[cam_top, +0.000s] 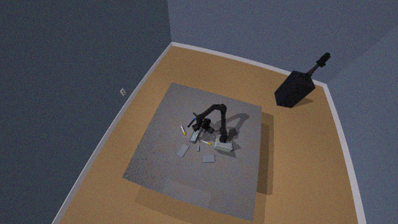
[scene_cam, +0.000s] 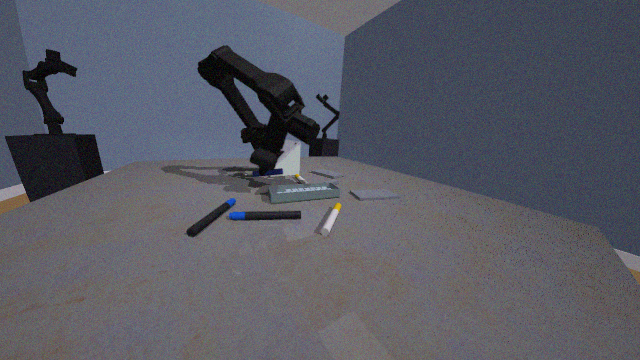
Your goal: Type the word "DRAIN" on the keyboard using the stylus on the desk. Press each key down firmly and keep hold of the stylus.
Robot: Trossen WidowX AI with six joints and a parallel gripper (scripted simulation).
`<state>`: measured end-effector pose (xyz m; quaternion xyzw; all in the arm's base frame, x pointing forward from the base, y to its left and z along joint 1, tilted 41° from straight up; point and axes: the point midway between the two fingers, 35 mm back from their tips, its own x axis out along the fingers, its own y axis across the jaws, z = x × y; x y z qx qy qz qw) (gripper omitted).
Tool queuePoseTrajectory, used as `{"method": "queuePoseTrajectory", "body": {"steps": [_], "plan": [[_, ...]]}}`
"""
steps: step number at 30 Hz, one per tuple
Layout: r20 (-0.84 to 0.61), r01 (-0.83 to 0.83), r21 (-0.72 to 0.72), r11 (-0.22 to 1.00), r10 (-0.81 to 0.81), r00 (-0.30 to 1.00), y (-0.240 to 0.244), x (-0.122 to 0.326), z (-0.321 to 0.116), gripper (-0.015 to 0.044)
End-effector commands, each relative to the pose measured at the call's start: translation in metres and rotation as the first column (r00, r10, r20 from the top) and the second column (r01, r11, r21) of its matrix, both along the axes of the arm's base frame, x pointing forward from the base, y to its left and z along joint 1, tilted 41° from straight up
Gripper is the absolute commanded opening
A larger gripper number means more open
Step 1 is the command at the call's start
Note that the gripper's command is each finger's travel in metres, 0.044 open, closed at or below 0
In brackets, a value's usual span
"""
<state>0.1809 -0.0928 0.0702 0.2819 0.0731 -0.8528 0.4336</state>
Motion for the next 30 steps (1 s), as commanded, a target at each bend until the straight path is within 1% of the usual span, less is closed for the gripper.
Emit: {"method": "queuePoseTrajectory", "body": {"steps": [1,5,9,13,17,24,30], "plan": [[0.012,0.049,0.177,0.983,-0.052,0.999,0.005,0.002,-0.004,0.0000],[0.025,0.060,0.336,0.940,-0.073,0.997,0.011,0.007,-0.008,0.0000],[0.058,0.039,0.486,0.873,-0.077,0.995,0.017,0.015,-0.010,0.0000],[0.117,-0.017,0.613,0.790,-0.070,0.991,0.023,0.027,-0.008,0.0000],[0.200,-0.104,0.708,0.698,-0.056,0.978,0.027,0.041,-0.002,0.0000],[0.379,-0.316,0.791,0.524,-0.014,0.925,0.031,0.067,0.013,0.0000],[0.560,-0.527,0.761,0.378,0.029,0.828,0.031,0.089,0.034,0.0000]]}}
